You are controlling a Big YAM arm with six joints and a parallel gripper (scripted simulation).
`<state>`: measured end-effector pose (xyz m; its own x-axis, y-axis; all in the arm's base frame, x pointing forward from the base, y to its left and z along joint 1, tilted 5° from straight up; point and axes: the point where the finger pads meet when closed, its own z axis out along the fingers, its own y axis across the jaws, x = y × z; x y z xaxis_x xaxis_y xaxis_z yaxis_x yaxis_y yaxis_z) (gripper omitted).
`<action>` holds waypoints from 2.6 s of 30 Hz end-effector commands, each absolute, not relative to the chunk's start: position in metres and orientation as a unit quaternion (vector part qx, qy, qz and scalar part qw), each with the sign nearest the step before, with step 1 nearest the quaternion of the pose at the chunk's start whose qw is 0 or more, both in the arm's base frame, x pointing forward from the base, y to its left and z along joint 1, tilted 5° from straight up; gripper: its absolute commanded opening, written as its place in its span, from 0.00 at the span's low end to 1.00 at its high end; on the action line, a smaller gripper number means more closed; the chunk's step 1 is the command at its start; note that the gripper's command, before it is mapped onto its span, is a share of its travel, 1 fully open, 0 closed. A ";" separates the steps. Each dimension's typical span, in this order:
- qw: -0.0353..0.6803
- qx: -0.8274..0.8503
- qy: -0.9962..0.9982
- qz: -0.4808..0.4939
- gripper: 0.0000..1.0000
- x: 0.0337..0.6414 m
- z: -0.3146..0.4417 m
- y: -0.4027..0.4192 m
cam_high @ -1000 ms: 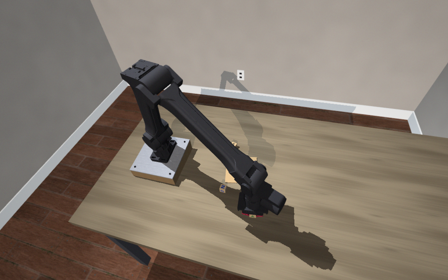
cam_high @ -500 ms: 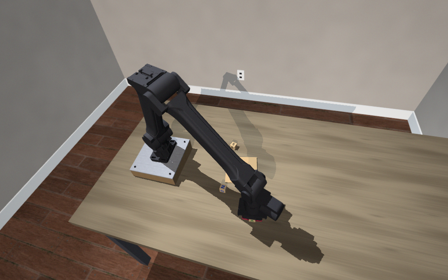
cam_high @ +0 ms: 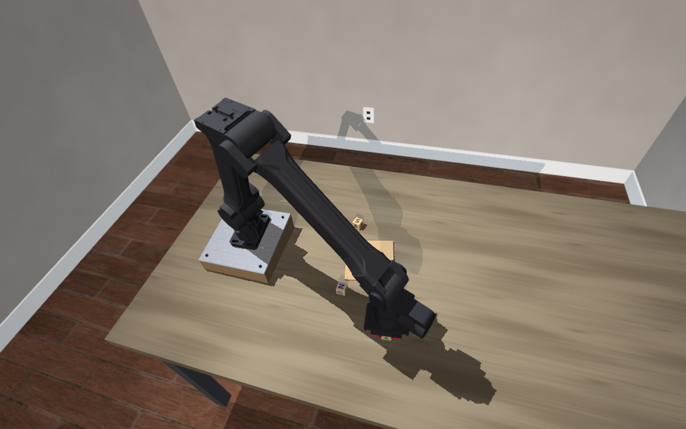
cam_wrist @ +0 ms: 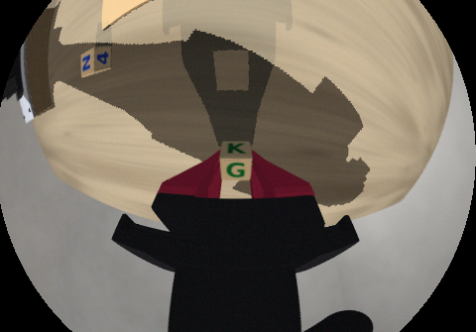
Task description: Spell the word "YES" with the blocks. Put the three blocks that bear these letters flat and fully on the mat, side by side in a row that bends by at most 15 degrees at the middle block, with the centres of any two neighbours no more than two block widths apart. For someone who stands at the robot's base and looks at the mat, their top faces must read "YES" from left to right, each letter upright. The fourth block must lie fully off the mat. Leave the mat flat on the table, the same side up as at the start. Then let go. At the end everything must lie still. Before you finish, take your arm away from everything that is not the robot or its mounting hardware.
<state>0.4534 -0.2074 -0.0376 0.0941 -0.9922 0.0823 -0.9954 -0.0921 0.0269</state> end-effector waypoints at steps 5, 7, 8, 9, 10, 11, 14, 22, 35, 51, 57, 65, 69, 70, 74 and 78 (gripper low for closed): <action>0.034 0.740 -0.671 0.026 0.21 0.457 -0.038 -0.211; 0.034 0.740 -0.671 0.026 0.21 0.457 -0.038 -0.211; 0.034 0.740 -0.671 0.026 0.21 0.457 -0.038 -0.211; 0.034 0.740 -0.671 0.026 0.21 0.457 -0.038 -0.211; 0.034 0.741 -0.671 0.026 0.21 0.457 -0.038 -0.211; 0.034 0.741 -0.670 0.026 0.21 0.457 -0.038 -0.210; 0.034 0.741 -0.670 0.025 0.21 0.456 -0.038 -0.210; 0.033 0.745 -0.666 0.029 0.21 0.458 -0.036 -0.203; 0.033 0.744 -0.666 0.028 0.21 0.458 -0.035 -0.204; 0.031 0.745 -0.666 0.033 0.21 0.459 -0.031 -0.203; 0.030 0.745 -0.665 0.035 0.21 0.460 -0.029 -0.203; 0.030 0.745 -0.666 0.035 0.21 0.460 -0.029 -0.203; 0.030 0.745 -0.666 0.035 0.21 0.460 -0.029 -0.203; 0.030 0.745 -0.666 0.035 0.21 0.460 -0.029 -0.203; 0.030 0.745 -0.666 0.035 0.21 0.460 -0.029 -0.203; 0.030 0.745 -0.666 0.035 0.21 0.460 -0.029 -0.203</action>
